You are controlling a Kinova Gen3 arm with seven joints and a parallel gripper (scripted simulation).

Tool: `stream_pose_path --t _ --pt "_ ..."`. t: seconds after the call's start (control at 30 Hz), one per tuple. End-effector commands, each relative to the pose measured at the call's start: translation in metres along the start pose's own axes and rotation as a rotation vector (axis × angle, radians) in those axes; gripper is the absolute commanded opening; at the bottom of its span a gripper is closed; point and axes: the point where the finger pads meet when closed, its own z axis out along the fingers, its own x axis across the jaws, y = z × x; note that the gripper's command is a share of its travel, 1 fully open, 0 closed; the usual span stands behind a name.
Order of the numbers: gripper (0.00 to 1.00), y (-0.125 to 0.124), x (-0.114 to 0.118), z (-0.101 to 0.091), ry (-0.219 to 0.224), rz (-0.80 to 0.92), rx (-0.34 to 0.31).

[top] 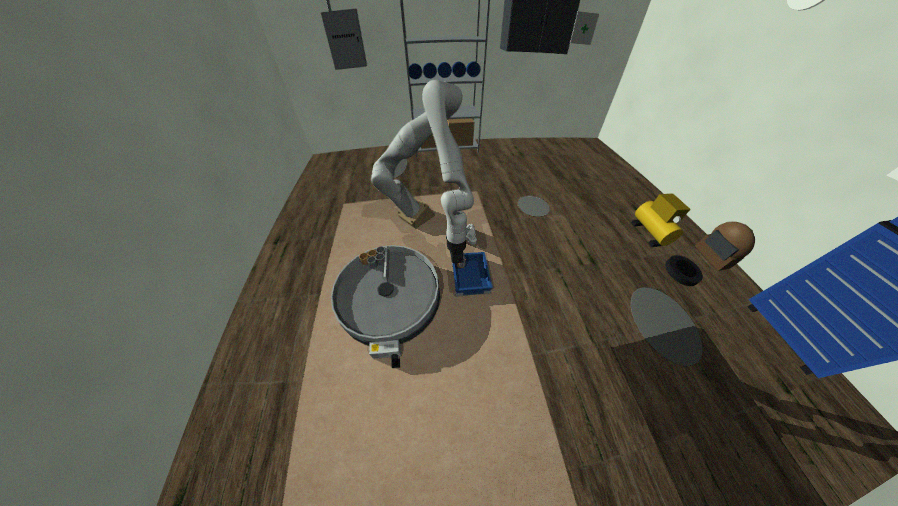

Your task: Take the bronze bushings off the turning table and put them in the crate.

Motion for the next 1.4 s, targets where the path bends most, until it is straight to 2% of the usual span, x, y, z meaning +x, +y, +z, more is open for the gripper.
stream_pose_path --t 0.0,0.2,1.17,1.2,1.37 --pt "0.0 0.0 0.0 0.0 0.001 0.0 0.001" --pt "0.0 0.0 0.0 0.008 0.001 0.0 0.001" --pt "0.0 0.0 0.0 0.011 0.0 0.001 0.0" --pt "0.47 0.0 0.0 0.011 0.0 0.001 0.0" --pt "0.47 0.0 0.0 0.011 0.0 0.001 0.0"
